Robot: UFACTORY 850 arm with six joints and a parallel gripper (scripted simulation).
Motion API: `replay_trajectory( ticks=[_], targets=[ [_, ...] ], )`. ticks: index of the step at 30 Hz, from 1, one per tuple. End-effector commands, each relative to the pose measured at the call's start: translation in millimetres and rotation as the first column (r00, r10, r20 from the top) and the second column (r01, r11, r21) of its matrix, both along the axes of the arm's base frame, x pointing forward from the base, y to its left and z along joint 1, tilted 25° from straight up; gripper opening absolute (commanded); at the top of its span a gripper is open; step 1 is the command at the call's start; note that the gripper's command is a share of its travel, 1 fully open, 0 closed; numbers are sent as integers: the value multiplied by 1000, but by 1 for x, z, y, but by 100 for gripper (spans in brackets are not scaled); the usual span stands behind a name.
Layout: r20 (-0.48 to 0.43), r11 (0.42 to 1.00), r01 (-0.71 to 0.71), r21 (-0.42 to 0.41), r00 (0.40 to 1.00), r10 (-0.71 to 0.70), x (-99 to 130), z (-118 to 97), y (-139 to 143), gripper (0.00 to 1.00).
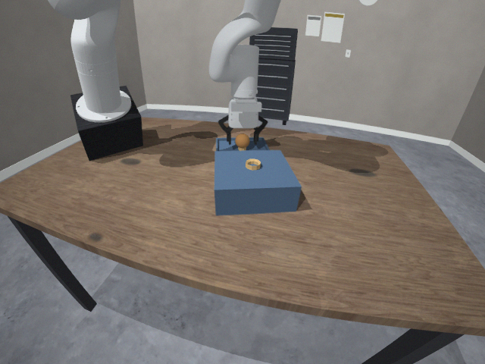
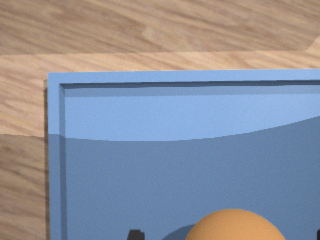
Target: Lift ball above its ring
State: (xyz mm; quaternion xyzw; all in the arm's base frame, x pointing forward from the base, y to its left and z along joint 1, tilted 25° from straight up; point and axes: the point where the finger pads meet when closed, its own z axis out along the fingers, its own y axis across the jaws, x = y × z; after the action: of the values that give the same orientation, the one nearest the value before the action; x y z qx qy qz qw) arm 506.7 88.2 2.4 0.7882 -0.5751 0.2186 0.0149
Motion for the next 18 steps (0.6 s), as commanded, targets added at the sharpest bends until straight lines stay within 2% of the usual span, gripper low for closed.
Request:
replay_trajectory(
  ticks=[1, 14, 18],
  targets=[
    [2, 1000, -1, 1, 1000, 1, 1, 0, 0, 0],
    [2, 1000, -1, 0, 1000, 1, 0, 2, 1, 0],
    [2, 1000, -1, 0, 1000, 1, -11, 30, 9, 0]
  ],
)
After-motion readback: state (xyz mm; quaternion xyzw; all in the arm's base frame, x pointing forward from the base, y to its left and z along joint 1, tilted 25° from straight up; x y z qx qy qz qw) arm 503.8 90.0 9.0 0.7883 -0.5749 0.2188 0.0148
